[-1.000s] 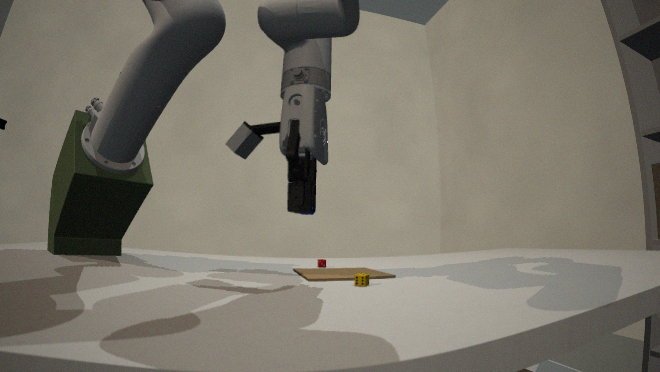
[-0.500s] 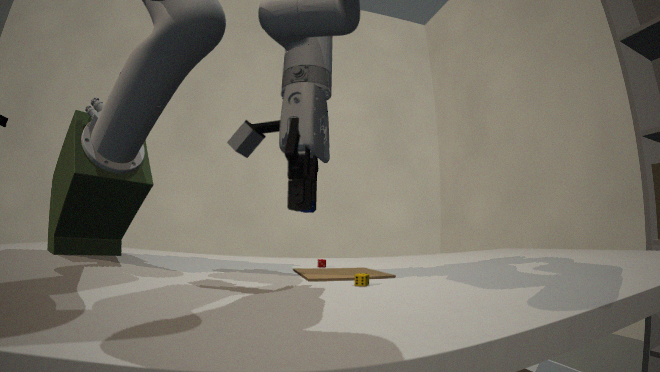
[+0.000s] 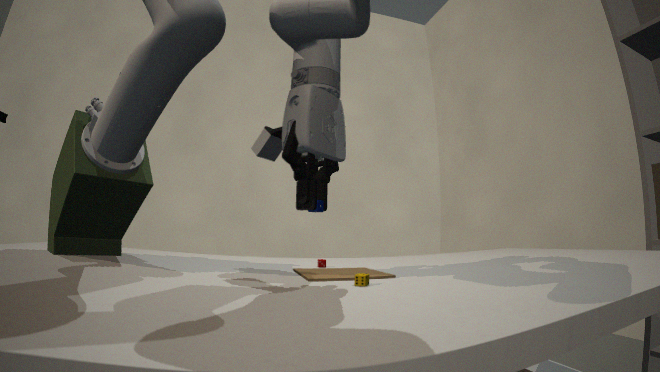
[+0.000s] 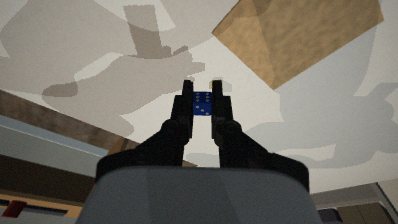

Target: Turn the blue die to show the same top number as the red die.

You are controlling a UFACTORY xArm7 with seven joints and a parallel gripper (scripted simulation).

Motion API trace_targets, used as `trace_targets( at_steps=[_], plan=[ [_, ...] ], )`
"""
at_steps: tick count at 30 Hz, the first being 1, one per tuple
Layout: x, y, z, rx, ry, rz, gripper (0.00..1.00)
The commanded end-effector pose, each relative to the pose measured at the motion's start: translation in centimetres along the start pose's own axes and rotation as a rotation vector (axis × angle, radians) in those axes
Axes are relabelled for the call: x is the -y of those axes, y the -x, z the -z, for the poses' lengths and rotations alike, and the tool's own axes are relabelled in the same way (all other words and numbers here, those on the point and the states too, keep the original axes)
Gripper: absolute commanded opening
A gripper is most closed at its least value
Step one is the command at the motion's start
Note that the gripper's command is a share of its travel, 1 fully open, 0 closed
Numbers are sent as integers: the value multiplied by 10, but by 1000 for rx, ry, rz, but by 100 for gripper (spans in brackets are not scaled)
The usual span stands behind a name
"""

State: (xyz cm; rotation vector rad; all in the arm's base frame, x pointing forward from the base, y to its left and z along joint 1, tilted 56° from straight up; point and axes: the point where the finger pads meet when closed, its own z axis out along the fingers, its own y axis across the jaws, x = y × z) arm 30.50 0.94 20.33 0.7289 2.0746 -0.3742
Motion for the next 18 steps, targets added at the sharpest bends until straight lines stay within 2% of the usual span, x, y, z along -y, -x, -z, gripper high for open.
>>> trace_targets(
  at_steps=[1,5,8,10,18],
  plan=[
    [-8,2,0,9,-11,-173,11],
    [-14,3,1,10,-11,-311,11],
    [-14,3,1,10,-11,-319,11],
    [-20,4,1,11,-11,-460,11],
    [-33,6,1,12,-11,-723,11]
  ],
)
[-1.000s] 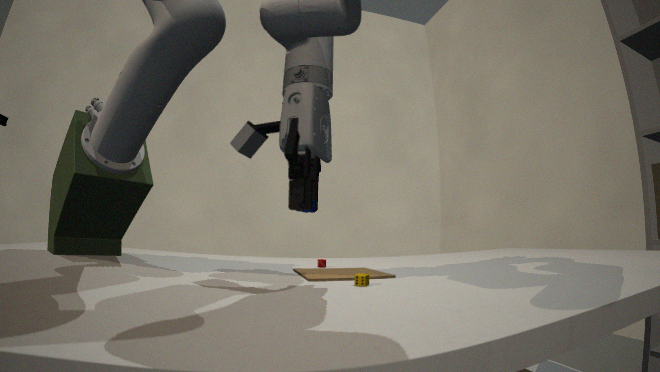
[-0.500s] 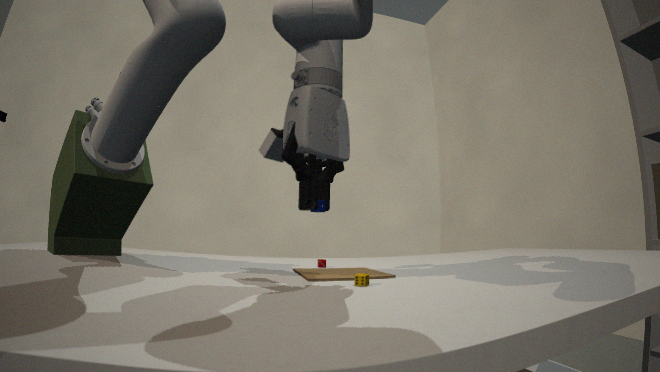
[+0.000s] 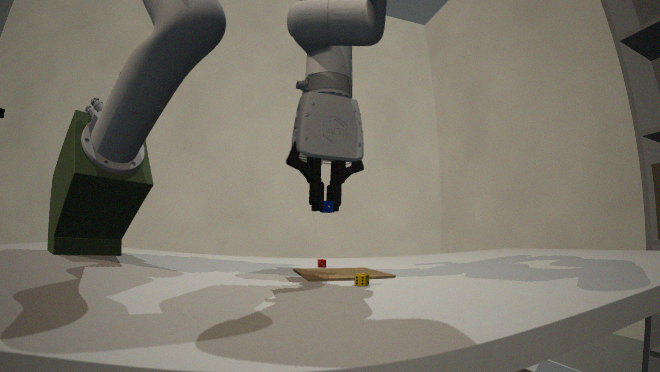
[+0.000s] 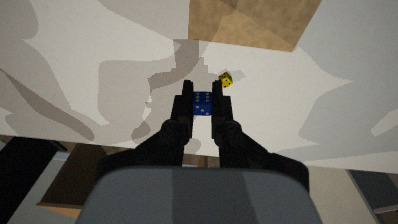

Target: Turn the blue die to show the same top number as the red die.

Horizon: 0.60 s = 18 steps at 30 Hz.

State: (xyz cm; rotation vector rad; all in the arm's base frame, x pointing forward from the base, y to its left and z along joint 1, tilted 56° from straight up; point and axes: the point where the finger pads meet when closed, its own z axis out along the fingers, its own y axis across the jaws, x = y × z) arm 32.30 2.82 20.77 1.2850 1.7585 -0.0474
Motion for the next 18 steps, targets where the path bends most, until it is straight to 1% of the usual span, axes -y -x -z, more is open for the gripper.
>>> trace_targets(
  at_steps=[1,2,3,4,5,8,10,12,13,14,18],
  plan=[
    [-8,-4,0,15,-1,-174,11],
    [-8,-4,0,15,-1,-175,11],
    [-11,-6,0,15,-1,-243,11],
    [-11,-6,0,15,-1,-253,11],
    [-14,-8,0,15,-1,-310,11],
    [-14,-8,0,15,0,-331,11],
    [-20,-12,0,15,1,-458,11],
    [-21,-13,0,15,1,-487,11],
    [-24,-15,0,15,2,-551,11],
    [-24,-15,0,15,2,-565,11],
    [-31,-20,0,15,3,-717,11]
  ],
)
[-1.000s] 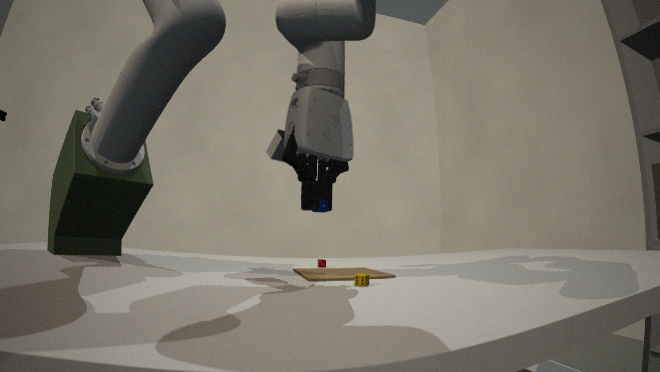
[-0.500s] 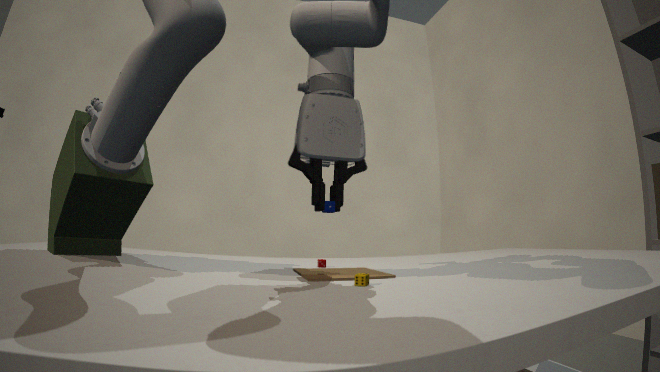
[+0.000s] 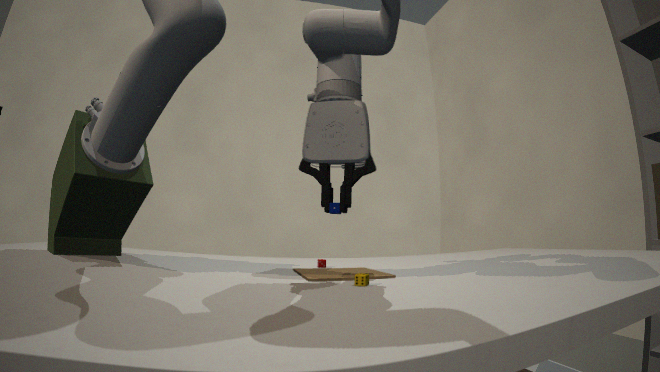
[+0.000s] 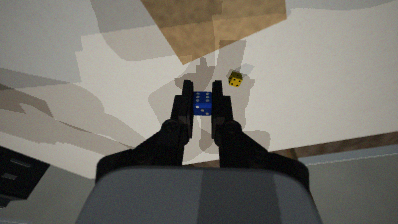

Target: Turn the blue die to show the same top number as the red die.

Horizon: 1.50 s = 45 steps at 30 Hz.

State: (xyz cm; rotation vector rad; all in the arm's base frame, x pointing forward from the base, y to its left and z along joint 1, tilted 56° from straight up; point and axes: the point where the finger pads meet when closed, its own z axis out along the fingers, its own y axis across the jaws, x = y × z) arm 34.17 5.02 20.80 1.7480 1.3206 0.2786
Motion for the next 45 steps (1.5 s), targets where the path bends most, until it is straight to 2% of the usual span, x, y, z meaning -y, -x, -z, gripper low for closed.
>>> trace_targets(
  at_steps=[1,4,7,9,21,24,31,36,45],
  plan=[
    [-3,-9,0,9,9,-174,11],
    [-5,-15,0,8,10,-280,11],
    [-5,-15,0,8,10,-281,11],
    [-7,-22,-1,7,11,-421,11],
    [-11,-45,-2,1,14,-820,11],
    [-11,-45,-2,1,14,-826,11],
    [-12,-59,-4,-3,15,-1062,11],
    [-12,-63,-4,-5,16,-1128,11],
    [-12,-64,-4,-9,18,-1138,11]
  ],
)
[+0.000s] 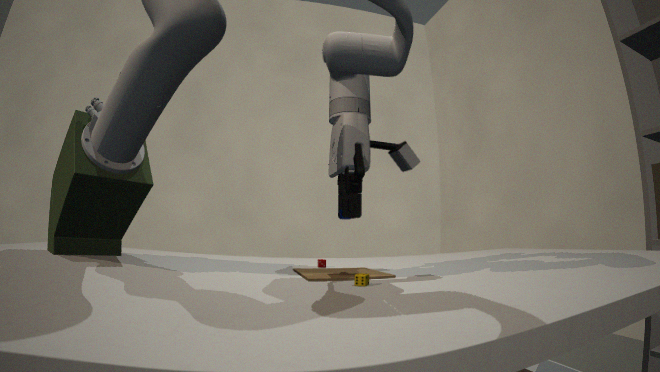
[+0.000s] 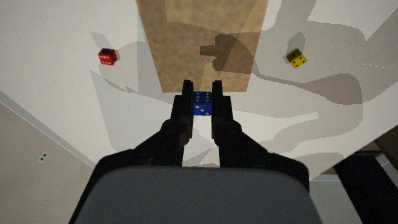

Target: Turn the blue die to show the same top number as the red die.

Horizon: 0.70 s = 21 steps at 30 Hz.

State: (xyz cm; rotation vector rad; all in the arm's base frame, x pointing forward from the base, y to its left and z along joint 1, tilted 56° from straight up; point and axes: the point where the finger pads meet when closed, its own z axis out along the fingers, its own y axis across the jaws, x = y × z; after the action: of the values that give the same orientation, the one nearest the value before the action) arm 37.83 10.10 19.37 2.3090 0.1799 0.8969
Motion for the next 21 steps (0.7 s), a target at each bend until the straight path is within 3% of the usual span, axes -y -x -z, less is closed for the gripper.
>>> trace_targets(
  at_steps=[1,4,7,8,9,12,14,21],
  plan=[
    [1,-1,1,-16,-1,-1,11],
    [0,1,1,-92,1,-1,11],
    [0,3,1,-237,2,-1,11],
    [1,3,1,-239,2,-1,11],
    [1,4,1,-293,0,-1,11],
    [1,4,1,-299,-1,-1,11],
    [1,6,1,-428,0,-1,11],
    [0,9,1,-622,4,-1,11]
  ],
)
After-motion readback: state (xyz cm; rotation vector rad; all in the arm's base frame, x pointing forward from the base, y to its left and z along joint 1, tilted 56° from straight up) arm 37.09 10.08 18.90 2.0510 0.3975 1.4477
